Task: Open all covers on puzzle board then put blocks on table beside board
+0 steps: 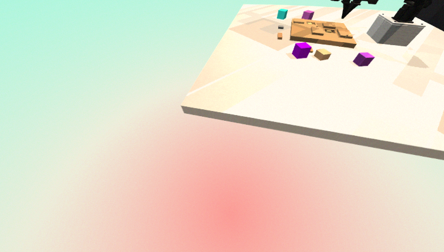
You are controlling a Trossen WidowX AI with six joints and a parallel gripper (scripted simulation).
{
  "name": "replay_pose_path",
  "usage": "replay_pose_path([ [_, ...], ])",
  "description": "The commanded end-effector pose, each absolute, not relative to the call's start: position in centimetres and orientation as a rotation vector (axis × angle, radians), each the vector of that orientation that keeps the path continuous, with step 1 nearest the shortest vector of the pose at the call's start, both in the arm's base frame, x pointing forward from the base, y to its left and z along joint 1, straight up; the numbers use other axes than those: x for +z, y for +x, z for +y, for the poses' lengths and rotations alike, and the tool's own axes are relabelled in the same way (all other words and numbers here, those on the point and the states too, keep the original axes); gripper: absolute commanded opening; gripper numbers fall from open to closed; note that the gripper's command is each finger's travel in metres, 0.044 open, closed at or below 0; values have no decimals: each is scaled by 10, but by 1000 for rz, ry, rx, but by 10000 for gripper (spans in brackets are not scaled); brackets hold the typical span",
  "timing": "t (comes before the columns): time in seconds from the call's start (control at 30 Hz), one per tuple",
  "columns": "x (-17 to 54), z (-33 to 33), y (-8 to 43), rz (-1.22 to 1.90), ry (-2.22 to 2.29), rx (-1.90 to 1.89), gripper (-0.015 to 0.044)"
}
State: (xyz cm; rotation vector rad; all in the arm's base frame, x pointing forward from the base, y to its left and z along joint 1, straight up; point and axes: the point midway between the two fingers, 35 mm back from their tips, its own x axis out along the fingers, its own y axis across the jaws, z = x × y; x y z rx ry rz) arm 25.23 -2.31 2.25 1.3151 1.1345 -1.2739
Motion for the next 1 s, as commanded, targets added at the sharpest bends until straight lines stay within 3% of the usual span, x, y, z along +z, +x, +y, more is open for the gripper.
replay_pose_path([
  [0.0, 23, -14, 234, 1138, 1313, -1284, 0],
  [0.3, 24, 5, 194, 1140, 1311, -1283, 0],
  [0.97, 24, 6, 193, 1140, 1311, -1283, 0],
])
